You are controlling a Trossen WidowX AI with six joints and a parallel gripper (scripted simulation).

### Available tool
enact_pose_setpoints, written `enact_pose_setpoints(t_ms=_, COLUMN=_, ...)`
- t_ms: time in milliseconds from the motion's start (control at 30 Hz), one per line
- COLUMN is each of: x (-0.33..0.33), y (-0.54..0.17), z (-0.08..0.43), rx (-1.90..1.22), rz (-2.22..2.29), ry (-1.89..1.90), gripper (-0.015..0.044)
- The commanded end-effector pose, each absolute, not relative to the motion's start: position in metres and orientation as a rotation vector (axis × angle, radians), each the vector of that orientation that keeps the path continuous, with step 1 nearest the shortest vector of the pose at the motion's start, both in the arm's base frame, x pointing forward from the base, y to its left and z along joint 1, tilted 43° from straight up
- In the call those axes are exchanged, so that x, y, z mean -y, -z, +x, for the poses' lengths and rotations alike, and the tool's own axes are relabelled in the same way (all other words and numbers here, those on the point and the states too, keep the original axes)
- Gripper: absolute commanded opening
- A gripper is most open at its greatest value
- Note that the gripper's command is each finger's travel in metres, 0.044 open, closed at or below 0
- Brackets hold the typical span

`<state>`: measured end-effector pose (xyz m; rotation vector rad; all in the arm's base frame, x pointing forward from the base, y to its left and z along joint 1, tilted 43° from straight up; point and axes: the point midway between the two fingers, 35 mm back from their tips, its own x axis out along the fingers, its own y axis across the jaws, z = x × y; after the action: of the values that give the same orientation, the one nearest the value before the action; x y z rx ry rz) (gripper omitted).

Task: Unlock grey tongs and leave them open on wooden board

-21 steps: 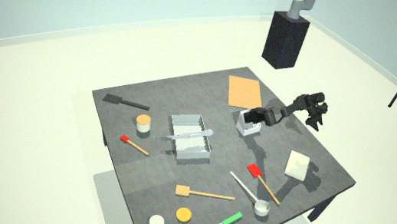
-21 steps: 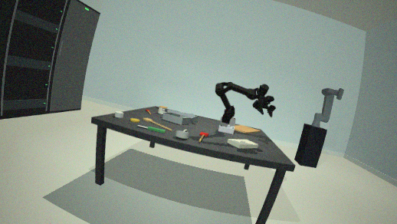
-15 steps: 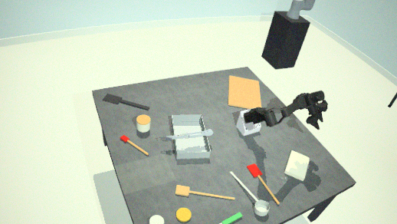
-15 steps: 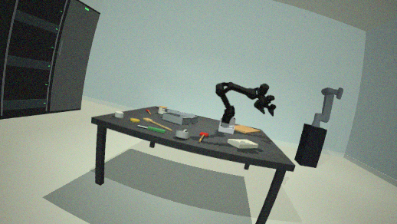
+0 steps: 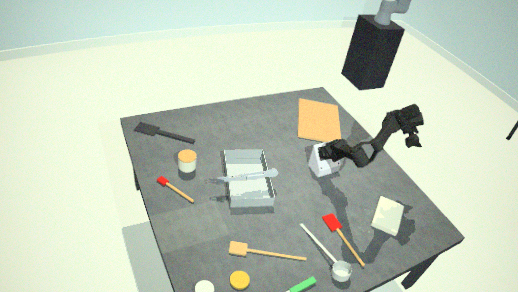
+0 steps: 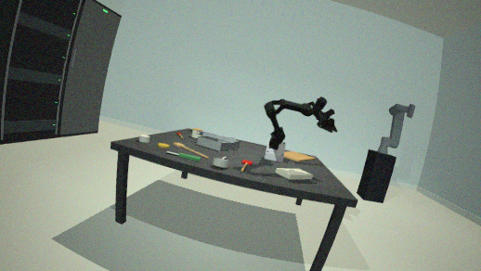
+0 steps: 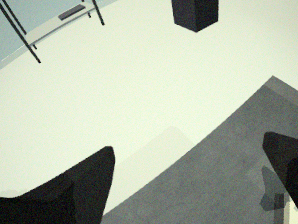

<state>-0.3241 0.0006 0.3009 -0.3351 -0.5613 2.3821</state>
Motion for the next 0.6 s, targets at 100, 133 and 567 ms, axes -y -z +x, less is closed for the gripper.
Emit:
enact_pose_setpoints(t_ms=100, x=0.077, y=-0.287, z=-0.336, rx=0.726, rz=-0.387, ry=-2.647, gripper=0.0440)
enact_pose_setpoints(t_ms=133, x=0.093, y=-0.283, z=-0.336, rx=0.763, rz=-0.400, ry=-2.697, gripper=0.0440)
enact_pose_setpoints(t_ms=567, x=0.270, y=-0.231, z=-0.273, rx=1.222, rz=-0.537, ry=-3.223, gripper=0.0440)
